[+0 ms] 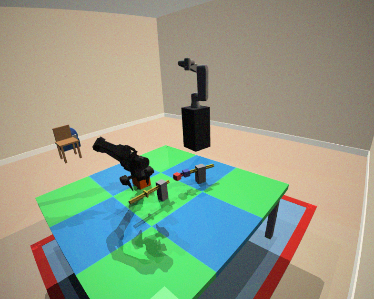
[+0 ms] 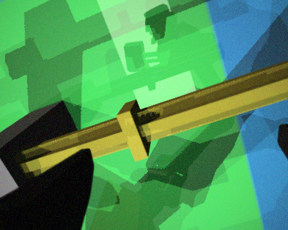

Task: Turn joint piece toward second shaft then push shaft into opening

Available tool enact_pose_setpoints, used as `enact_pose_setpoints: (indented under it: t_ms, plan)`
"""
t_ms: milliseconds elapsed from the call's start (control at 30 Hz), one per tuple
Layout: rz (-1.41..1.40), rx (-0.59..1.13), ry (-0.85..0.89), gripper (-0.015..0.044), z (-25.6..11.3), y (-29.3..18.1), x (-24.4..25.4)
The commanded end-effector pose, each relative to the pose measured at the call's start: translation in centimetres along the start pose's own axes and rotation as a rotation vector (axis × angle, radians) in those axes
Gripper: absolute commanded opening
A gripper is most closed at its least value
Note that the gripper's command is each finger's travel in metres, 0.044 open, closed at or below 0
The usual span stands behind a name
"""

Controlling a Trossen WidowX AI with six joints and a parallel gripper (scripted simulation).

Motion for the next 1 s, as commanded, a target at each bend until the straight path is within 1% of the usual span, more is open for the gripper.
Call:
enact_pose_setpoints:
  t_ms: [0, 133, 367, 967]
  plan:
    - [-0.117, 0.005, -0.043, 0.044, -0.4, -0.2, -1.8]
    - [-0.224, 0.021, -0.078, 0.044, -0.7, -0.6, -3.3]
    - [-0.207, 0.022, -0.08, 0.044, -0.6, -0.6, -3.4]
    - [0.403, 0.024, -0.091, 0.044, 2.1, -0.3, -3.6]
Point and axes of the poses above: the point midway between the two fingers, 35 mm back from their tips, its own z axis out along the fingers, its own x axis across the jaws, y = z × x, the point moved 2 cm from there along -z, back along the fingers, and after that the axes turned 11 degrees about -z, right-handed, at the moved point
